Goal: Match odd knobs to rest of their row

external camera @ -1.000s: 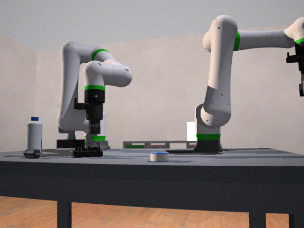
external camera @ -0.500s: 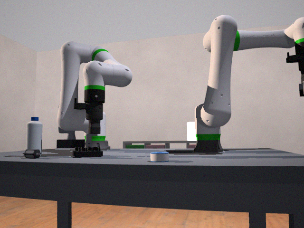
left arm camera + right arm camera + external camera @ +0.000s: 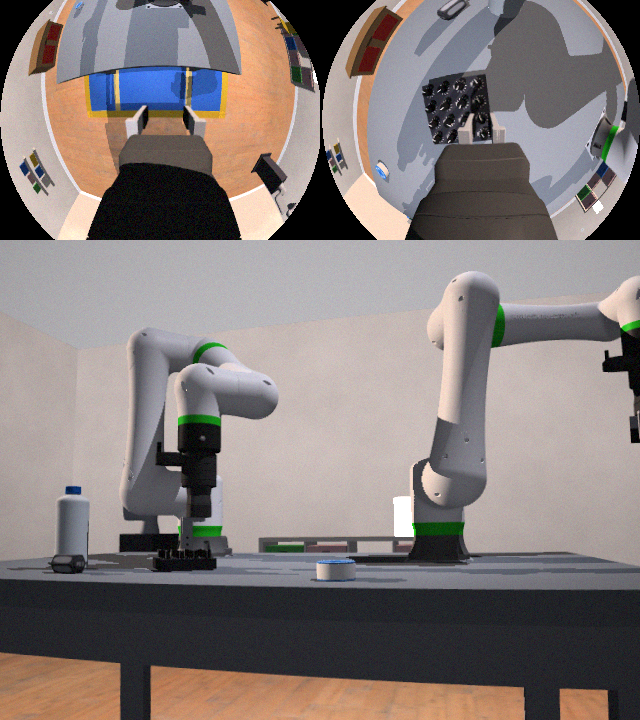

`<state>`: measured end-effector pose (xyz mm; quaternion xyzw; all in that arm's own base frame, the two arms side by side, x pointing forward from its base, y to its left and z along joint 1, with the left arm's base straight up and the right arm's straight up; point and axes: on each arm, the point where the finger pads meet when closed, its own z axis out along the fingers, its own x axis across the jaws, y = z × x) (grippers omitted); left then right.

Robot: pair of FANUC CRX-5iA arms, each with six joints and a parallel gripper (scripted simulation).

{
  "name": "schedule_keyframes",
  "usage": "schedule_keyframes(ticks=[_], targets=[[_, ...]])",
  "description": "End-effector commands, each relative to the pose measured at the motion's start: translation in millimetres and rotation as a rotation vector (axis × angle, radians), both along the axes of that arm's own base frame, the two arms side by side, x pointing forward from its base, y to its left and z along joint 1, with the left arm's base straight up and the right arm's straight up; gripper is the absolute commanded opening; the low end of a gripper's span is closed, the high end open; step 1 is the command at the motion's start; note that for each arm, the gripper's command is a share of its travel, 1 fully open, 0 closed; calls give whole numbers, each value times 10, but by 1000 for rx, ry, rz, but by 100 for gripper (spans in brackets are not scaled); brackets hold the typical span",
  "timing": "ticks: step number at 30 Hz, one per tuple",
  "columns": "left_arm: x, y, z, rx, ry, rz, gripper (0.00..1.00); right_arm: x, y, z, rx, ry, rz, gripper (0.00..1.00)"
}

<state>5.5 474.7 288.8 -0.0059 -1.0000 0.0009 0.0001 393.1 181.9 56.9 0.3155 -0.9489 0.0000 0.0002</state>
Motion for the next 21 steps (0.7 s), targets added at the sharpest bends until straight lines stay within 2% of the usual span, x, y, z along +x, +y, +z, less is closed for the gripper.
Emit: schedule_keyframes(ticks=[1,8,19,21], targets=[[1,2,8,2,0,0,100,5,2,75,1,-1,0,46],[1,2,8,2,0,0,100,5,2,283,1,-1,0,46],[1,2,8,2,0,0,100,18,7,298,1,-1,-46,46],[1,2,8,2,0,0,100,44,19,313,1,-1,-135,46]])
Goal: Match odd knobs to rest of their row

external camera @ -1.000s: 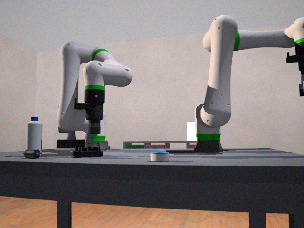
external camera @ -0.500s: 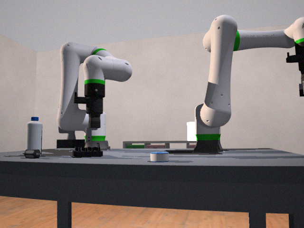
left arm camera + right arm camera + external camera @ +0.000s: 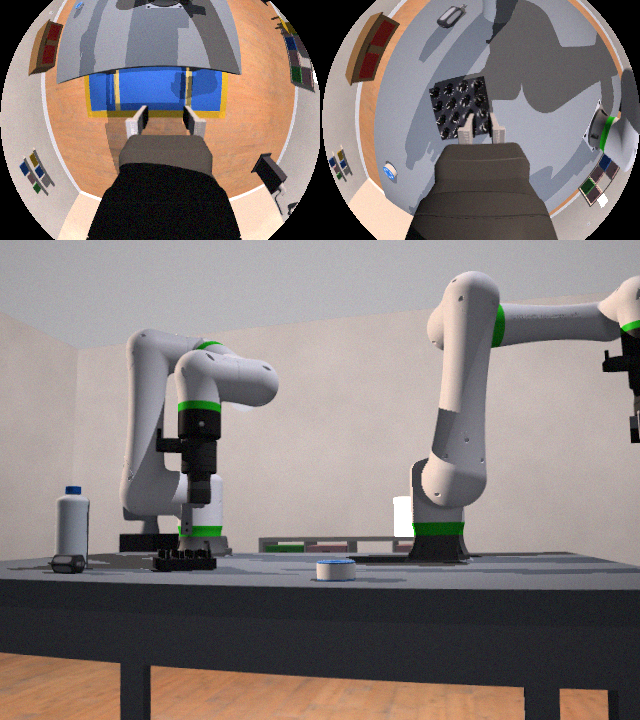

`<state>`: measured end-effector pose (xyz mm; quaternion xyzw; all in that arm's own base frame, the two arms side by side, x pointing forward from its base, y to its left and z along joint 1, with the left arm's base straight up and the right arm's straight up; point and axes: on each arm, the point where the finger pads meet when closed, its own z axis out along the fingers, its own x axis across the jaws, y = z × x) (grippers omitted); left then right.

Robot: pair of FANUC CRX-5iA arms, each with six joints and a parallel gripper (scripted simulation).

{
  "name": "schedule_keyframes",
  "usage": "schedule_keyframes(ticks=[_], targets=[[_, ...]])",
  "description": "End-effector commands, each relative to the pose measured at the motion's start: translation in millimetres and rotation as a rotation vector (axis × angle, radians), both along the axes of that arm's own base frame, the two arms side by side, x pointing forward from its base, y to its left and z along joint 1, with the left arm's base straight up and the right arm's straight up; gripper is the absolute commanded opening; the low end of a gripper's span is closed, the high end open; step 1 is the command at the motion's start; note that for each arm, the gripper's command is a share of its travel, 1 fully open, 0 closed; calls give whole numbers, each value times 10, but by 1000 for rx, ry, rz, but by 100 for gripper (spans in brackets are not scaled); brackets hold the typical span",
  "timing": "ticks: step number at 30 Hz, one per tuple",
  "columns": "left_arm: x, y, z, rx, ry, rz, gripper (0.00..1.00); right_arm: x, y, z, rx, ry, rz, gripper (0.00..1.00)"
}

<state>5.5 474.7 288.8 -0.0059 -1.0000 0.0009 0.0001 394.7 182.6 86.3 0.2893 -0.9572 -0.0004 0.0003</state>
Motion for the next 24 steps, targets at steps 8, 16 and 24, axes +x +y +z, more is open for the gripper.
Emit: schedule_keyframes(ticks=[8,16,24], targets=[[1,2,8,2,0,0,100,110,61,69,0,-2,-385,46],[1,2,8,2,0,0,100,183,122,111,0,-1,-669,46],[1,2,8,2,0,0,100,255,195,146,0,-1,-937,46]])
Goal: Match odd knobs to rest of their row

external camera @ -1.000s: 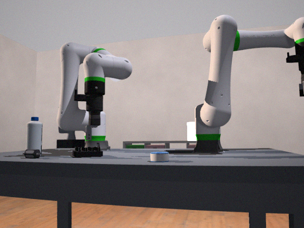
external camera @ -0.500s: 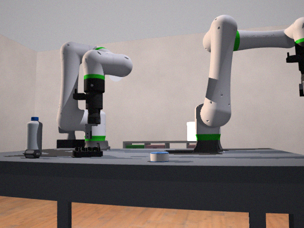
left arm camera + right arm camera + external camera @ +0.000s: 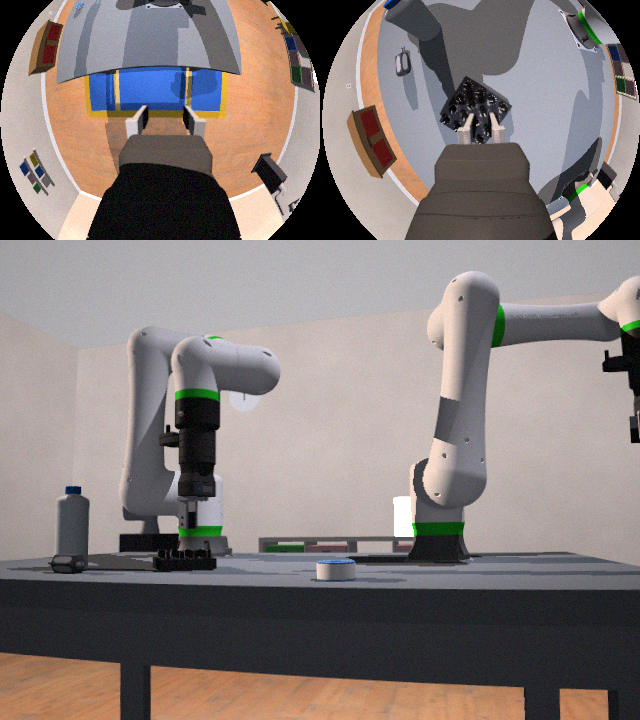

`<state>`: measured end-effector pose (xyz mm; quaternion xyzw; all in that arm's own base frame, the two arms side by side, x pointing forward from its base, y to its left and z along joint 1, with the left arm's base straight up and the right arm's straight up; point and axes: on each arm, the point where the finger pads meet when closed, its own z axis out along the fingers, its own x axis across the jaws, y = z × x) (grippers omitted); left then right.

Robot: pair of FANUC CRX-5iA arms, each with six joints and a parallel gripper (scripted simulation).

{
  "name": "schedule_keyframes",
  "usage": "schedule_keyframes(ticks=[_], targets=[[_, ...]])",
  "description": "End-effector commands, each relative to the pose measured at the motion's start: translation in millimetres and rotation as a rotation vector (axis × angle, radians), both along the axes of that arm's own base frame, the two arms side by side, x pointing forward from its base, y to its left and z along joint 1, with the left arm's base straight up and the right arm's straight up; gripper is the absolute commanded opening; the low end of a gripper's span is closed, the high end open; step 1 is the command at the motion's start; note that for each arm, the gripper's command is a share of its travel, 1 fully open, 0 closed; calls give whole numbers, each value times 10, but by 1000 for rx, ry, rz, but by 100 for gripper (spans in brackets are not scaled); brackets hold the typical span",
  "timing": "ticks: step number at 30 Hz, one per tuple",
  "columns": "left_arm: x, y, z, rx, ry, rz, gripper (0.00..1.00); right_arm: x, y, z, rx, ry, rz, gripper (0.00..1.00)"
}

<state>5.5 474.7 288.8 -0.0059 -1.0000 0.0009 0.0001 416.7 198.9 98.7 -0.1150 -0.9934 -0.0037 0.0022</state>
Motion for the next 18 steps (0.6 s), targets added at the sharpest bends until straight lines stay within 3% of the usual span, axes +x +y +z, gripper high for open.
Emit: schedule_keyframes(ticks=[1,13,18], targets=[[1,2,8,2,0,0,100,45,43,26,-7,-4,-156,46],[1,2,8,2,0,0,100,166,175,70,-8,-2,-551,46],[1,2,8,2,0,0,100,174,182,72,-8,-2,-572,46]])
